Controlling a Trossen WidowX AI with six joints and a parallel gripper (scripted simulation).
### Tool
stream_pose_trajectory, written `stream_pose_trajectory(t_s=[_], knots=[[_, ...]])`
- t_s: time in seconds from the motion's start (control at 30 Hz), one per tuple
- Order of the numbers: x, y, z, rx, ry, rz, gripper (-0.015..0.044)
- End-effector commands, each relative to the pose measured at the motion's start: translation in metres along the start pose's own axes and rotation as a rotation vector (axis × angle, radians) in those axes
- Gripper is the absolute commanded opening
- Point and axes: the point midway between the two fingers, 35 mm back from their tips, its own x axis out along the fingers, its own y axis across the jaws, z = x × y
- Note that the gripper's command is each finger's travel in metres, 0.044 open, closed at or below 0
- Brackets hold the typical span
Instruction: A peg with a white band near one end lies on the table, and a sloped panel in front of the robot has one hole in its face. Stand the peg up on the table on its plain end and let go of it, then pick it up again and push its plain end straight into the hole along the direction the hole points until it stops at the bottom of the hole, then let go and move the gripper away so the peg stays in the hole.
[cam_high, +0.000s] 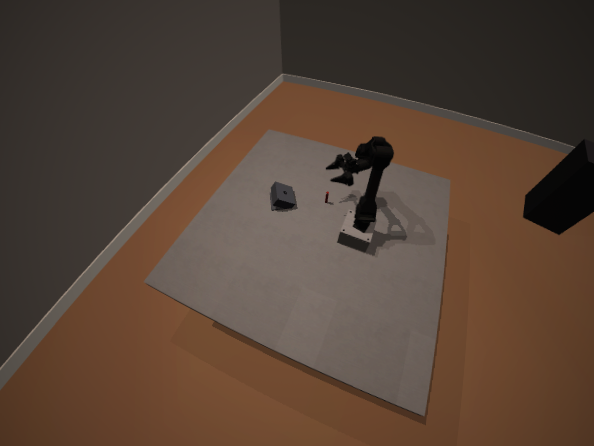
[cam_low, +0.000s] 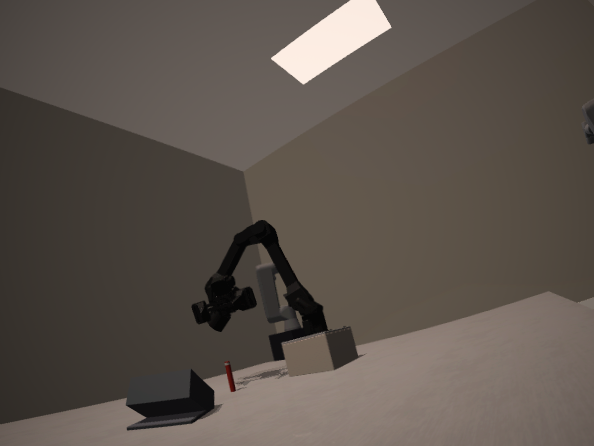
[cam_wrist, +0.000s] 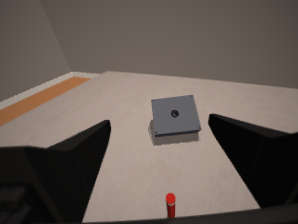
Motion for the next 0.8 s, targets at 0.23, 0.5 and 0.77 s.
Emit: stream_pose_trajectory(t_s=[0.23, 0.5, 0.77], knots=[[0.022, 0.023, -0.023, 0.045, 0.269, 0.204, 0.044], [0.031, 0.032, -0.043, 0.065, 0.518, 0.29, 0.044], [0.035, 0.032, -0.059, 0.065, 0.778, 0.291, 0.044]])
